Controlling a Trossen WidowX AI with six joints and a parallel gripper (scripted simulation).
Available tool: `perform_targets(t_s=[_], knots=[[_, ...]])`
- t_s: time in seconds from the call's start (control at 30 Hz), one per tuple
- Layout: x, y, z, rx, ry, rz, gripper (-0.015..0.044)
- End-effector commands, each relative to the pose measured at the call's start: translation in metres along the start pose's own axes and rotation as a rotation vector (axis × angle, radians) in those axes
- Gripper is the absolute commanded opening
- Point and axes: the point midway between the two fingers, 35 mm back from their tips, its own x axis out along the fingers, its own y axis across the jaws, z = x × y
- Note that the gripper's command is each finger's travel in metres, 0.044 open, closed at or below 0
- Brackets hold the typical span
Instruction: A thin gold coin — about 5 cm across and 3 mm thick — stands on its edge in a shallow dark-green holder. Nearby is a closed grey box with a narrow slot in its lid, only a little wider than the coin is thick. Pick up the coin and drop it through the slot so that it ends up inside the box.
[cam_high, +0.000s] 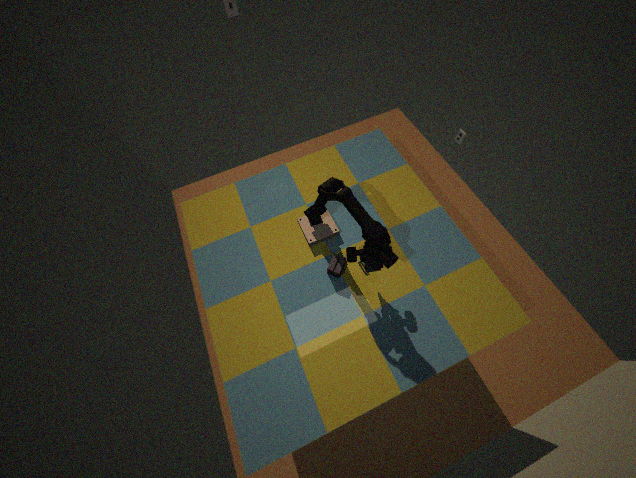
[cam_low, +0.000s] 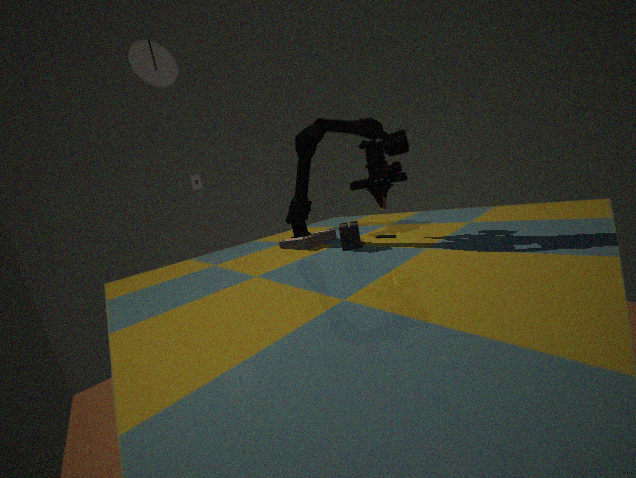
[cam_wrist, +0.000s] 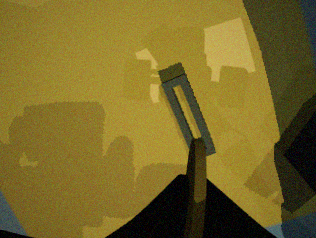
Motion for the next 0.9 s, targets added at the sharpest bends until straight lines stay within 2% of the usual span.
perform_targets(t_s=[0.0, 0.33, 0.87], knots=[[0.000, 0.001, 0.001, 0.134, -0.001, -0.002, 0.0000], [0.000, 0.002, 0.002, 0.458, -0.001, -0.002, 0.0000], [-0.002, -0.023, 0.006, 0.464, -0.003, -0.003, 0.0000]])
